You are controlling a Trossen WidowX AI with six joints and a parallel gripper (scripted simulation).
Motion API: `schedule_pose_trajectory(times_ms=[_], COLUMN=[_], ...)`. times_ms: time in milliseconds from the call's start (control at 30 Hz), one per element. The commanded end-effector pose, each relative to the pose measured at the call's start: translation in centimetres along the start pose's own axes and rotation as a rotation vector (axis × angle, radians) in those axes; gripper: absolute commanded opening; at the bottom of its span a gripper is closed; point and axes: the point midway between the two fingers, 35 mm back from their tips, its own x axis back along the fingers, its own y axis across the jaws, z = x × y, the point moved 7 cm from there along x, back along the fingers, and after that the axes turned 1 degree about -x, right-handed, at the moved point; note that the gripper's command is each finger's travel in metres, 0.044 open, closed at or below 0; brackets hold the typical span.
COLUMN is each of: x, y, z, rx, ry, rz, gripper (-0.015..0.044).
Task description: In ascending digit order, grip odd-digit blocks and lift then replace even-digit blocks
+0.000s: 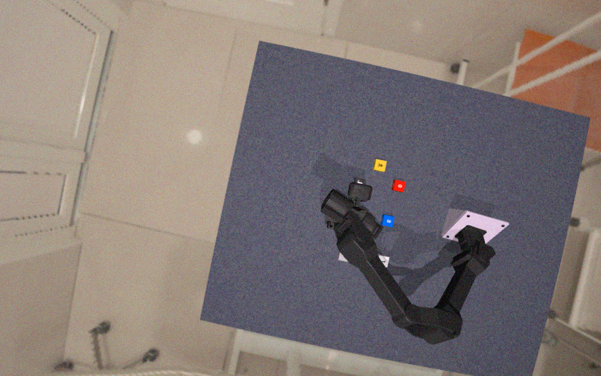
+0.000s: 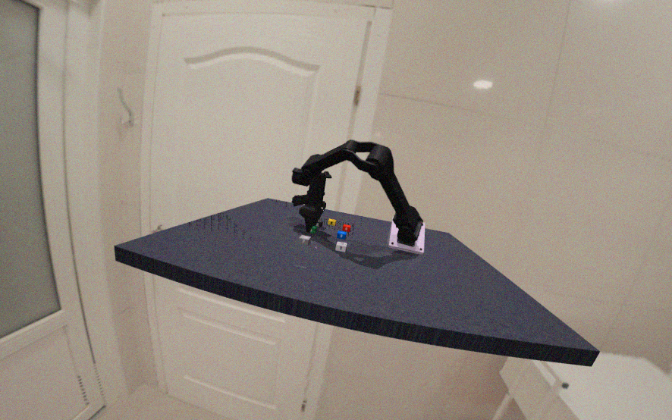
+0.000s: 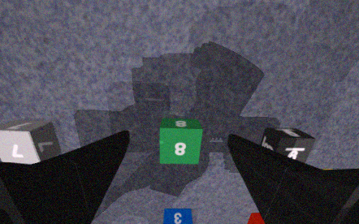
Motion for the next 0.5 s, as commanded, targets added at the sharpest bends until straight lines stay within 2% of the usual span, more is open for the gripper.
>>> schedule_pose_trajectory(times_ms=[0, 67, 167, 233, 400, 467], x=[2.3, 3.5, 3.5, 4.4, 10.7, 11.5], y=[-0.1, -0.1, -0.1, -0.1, -0.1, -0.1], z=[-0.1, 0.0, 0.0, -0.1, -0.1, 0.0], rx=[-0.001, -0.001, -0.001, 0.003, 0.000, -0.002], ry=[-0.004, -0.004, -0.004, -0.007, -0.005, -0.003], rz=[-0.002, -0.002, -0.002, -0.001, 0.002, 0.001], gripper=[0.0400, 0.0400, 0.0400, 0.0348, 0.0216, 0.0164])
